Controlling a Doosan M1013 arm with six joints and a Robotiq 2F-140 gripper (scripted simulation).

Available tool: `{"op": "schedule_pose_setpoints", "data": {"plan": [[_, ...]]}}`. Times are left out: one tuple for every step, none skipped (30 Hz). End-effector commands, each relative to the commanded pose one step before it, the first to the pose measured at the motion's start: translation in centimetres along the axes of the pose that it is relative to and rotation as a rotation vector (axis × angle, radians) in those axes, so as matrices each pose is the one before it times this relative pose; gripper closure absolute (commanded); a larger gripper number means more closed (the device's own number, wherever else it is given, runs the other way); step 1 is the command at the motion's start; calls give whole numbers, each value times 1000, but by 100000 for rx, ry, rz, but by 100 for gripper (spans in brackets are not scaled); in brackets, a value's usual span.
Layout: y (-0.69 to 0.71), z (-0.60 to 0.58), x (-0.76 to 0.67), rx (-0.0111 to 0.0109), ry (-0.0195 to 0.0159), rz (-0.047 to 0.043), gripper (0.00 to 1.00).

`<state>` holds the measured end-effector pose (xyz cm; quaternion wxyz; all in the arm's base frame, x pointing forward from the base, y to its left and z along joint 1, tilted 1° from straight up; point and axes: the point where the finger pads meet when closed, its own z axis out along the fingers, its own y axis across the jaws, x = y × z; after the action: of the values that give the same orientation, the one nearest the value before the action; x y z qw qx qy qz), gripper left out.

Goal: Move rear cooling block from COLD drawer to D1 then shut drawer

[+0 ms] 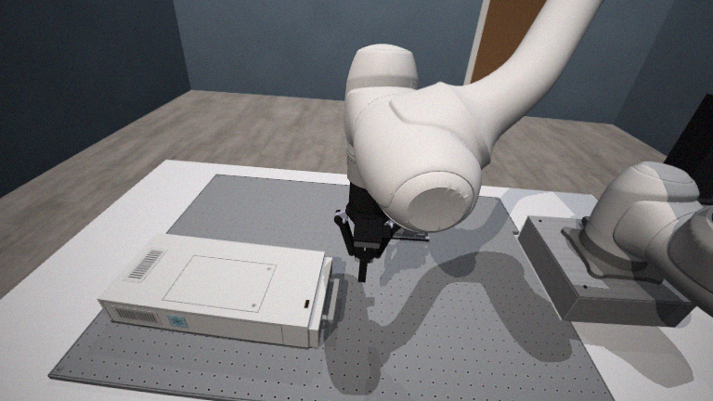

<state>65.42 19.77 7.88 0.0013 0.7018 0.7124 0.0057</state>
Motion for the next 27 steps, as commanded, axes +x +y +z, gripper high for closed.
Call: {"op": "schedule_pose_setpoints", "data": {"plan": [[48,-252,109,-338,17,-68,90],[0,0,0,0,0,0,90],[0,0,0,0,0,0,90],[0,0,0,0,0,0,90],[0,0,0,0,0,0,90],[0,0,0,0,0,0,90],[0,0,0,0,0,0,90],[0,0,0,0,0,0,90],[0,0,0,0,0,0,90],[-685,-151,58,223,-211,46,65],[-389,-152,-1,35,-16,10,65],[-385,-149,-6,42,-13,-2,65],[0,0,0,0,0,0,65],[0,0,0,0,0,0,65],[-366,-149,-2,-15,1,-2,65],[-383,-149,-6,37,-12,-2,65],[-385,-148,-6,42,-13,-2,65],[-380,-148,-5,26,-10,-2,65],[-375,-148,-4,12,-6,-2,65],[-374,-148,-4,8,-5,-2,65],[-375,-148,-4,10,-6,-2,65],[-376,-148,-4,14,-7,-2,65],[-376,-148,-4,15,-7,-2,65],[-376,-148,-4,15,-7,-2,65],[-376,-148,-4,14,-7,-2,65],[-376,-148,-4,14,-7,-2,65],[-376,-148,-4,13,-7,-2,65]]}}
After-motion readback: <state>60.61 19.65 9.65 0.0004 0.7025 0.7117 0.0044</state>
